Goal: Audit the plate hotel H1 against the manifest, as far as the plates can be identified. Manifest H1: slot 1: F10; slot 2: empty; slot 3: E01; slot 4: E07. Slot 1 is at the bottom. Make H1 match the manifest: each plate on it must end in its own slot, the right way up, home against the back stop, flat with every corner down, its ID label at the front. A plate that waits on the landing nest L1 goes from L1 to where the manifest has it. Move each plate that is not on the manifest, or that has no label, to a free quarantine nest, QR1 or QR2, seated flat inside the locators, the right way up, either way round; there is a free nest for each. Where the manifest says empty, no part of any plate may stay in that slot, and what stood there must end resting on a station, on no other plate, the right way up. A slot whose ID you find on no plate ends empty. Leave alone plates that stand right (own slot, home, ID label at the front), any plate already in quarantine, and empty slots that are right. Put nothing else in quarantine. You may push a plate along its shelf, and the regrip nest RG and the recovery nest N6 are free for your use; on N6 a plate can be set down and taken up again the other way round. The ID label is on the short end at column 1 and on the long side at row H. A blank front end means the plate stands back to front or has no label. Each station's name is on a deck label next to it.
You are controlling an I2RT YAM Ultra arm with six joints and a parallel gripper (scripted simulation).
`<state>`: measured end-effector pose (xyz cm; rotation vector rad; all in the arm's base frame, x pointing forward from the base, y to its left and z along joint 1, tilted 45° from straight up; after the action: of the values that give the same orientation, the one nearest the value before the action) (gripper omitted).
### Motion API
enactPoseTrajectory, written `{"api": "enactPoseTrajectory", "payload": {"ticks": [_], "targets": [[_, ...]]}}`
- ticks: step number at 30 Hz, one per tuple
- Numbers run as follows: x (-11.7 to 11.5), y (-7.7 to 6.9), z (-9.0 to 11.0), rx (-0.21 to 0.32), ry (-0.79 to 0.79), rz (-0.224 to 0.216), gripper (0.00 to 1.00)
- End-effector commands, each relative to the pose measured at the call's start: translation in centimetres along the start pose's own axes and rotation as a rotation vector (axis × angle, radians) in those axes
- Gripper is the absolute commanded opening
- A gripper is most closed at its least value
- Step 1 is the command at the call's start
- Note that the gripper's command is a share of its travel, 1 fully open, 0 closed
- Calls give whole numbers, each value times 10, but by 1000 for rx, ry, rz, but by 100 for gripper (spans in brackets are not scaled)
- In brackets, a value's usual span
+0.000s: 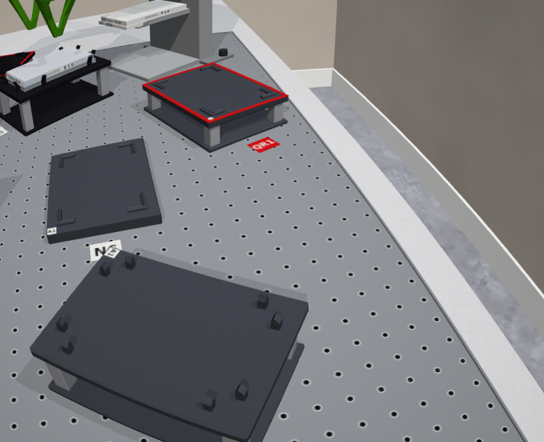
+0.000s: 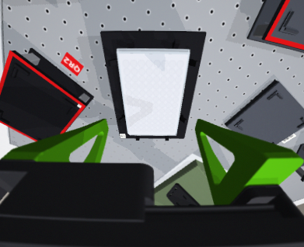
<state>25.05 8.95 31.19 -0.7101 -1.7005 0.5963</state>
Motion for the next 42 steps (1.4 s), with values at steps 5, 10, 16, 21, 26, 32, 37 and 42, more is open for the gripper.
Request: {"api": "enactPoseTrajectory", "payload": {"ticks": [5,10,16,21,26,32,37,42], "targets": [[0,2,0,-13,-2,2,100],[0,9,0,-13,-2,2,100],[0,17,0,-13,-2,1,100],[0,21,0,-14,-2,1,100],[0,28,-1,-14,-2,1,100],[0,36,-1,-14,-2,1,100],[0,41,-1,-14,-2,1,100],[0,46,-1,-14,-2,1,100]]}}
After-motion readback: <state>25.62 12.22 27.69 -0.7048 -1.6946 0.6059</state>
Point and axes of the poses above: the point where the finger pads meet when closed, its own y axis out along the fingers, its own x axis across the jaws, z = x × y, the point moved 8 cm from there along -y, back along the fingers, and after that the axes turned 15 degrees about y, right-handed, at the moved point
